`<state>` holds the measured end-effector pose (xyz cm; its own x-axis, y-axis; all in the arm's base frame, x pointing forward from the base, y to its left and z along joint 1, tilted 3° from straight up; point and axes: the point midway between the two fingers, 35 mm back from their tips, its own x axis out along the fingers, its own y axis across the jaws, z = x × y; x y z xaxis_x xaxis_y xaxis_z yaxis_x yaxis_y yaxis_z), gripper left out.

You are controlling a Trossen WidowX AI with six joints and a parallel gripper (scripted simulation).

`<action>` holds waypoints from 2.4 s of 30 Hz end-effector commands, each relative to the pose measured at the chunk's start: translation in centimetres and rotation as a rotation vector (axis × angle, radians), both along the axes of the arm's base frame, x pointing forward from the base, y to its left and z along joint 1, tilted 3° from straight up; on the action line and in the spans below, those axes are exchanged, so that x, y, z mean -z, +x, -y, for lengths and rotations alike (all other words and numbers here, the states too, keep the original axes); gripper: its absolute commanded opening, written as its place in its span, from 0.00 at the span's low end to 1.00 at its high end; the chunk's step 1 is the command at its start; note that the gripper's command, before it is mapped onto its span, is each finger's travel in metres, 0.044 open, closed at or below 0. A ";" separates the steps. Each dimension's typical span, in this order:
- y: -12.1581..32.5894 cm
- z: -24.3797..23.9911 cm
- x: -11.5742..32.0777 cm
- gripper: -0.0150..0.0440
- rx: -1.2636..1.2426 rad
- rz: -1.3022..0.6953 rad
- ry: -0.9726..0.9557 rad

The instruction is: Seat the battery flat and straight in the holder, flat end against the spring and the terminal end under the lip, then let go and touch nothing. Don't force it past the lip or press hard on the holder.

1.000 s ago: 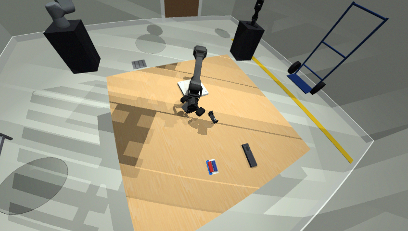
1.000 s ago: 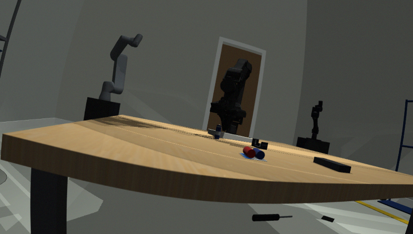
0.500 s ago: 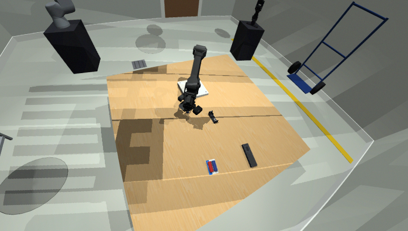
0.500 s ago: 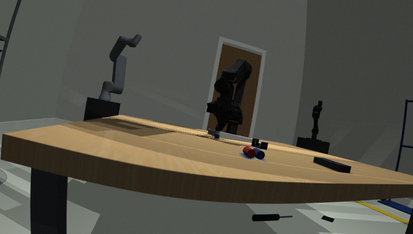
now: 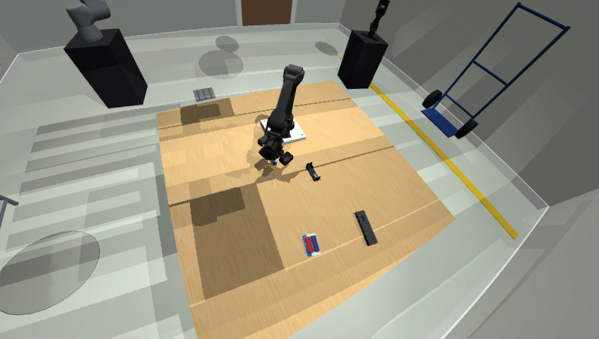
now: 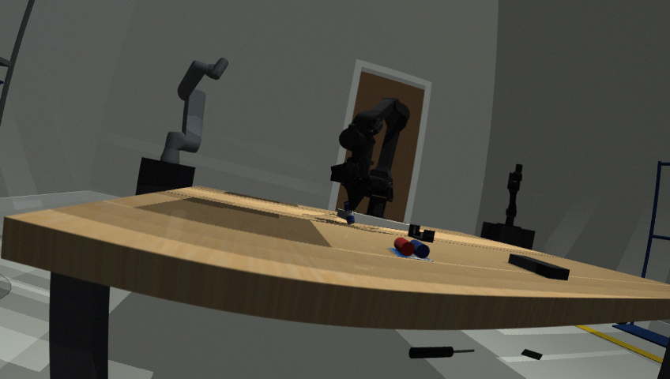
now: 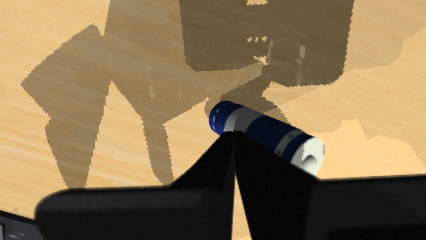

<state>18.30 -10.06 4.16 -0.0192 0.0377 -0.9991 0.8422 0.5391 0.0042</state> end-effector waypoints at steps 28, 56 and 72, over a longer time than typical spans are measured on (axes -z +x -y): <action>-1.5 1.0 -8.0 0.25 -0.005 -0.002 -0.005; -3.3 2.0 -1.3 0.65 -1.594 0.053 0.029; -3.3 2.0 -1.3 0.65 -1.594 0.053 0.029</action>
